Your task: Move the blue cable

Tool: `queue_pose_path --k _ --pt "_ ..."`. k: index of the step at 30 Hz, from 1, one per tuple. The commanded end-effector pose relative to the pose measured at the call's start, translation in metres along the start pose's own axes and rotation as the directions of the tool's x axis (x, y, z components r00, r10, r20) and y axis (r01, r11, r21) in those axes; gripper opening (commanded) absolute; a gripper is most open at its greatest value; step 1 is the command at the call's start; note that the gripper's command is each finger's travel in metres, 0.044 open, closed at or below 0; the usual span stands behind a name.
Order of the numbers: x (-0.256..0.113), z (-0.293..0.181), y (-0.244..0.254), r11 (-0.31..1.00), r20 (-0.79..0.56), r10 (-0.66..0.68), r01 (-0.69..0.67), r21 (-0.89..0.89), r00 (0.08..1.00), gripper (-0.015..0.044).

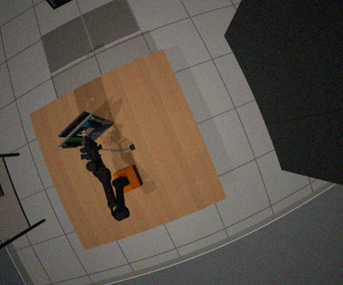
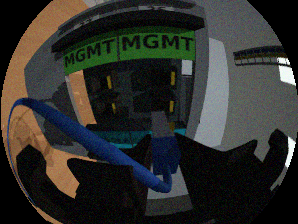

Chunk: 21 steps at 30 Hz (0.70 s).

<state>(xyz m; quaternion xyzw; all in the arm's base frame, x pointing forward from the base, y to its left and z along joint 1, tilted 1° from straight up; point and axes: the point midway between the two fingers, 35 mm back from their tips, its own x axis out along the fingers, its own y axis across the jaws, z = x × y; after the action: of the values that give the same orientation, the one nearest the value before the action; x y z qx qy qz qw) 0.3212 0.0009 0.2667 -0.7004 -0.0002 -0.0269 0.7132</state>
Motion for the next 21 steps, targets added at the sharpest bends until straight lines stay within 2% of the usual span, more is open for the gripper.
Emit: queue_pose_path --k 1,21 --pt "-0.003 -0.001 0.000 1.000 0.001 -0.002 0.002 -0.003 1.000 0.0000" --pt "-0.016 -0.004 0.000 1.000 0.001 -0.001 0.001 -0.003 1.000 0.0000"
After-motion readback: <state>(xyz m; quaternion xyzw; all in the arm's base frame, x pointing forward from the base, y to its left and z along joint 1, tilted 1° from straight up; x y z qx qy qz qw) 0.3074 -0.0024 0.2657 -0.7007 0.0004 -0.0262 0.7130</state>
